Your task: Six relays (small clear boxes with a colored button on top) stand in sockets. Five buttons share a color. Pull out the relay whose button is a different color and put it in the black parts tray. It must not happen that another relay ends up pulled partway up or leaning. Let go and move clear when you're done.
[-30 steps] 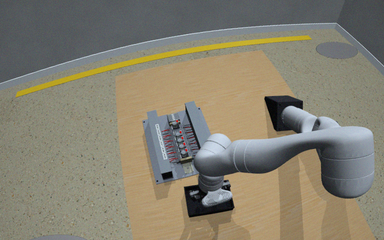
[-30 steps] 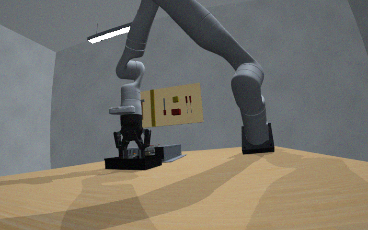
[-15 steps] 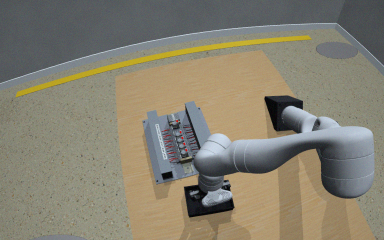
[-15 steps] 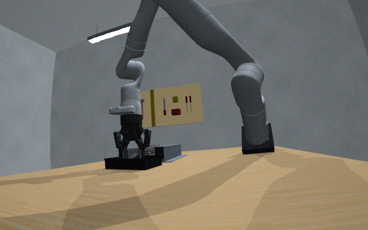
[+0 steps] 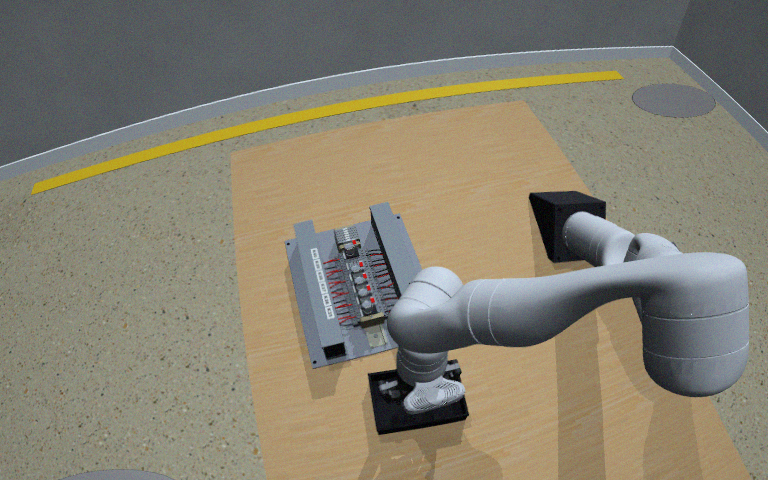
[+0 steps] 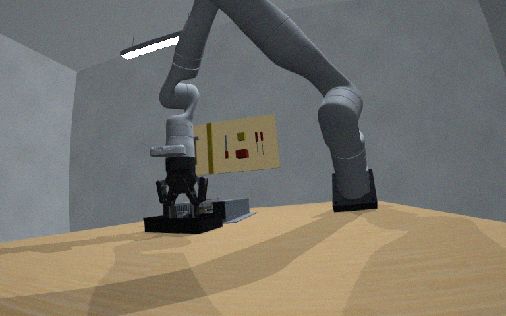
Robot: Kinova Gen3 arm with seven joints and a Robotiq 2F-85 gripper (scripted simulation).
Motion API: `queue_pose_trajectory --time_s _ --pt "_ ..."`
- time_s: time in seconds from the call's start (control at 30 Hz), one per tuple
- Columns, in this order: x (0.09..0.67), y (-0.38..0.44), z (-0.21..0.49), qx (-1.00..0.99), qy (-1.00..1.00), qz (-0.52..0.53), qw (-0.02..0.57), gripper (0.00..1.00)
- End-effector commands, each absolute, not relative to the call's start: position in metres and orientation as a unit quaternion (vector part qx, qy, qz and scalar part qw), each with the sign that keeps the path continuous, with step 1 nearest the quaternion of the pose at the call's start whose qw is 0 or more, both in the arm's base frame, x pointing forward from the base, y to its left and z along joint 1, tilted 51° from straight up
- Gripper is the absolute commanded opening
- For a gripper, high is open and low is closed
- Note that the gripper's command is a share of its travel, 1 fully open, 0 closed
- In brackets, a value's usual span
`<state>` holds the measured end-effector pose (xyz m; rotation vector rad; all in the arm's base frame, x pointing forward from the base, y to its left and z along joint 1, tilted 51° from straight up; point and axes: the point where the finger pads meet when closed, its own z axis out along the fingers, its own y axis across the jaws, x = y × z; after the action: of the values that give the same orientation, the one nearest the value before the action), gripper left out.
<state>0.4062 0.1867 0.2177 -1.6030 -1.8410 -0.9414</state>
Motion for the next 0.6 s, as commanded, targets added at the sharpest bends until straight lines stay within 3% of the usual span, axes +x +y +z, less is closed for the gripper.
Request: queue_pose_trajectory --time_s 0.0,0.57 --pt "0.4067 0.1860 0.2181 -0.592 -0.679 -0.348 0.259 0.61" --pt "0.4066 0.1836 0.2200 -0.592 -0.679 -0.348 0.259 0.61"
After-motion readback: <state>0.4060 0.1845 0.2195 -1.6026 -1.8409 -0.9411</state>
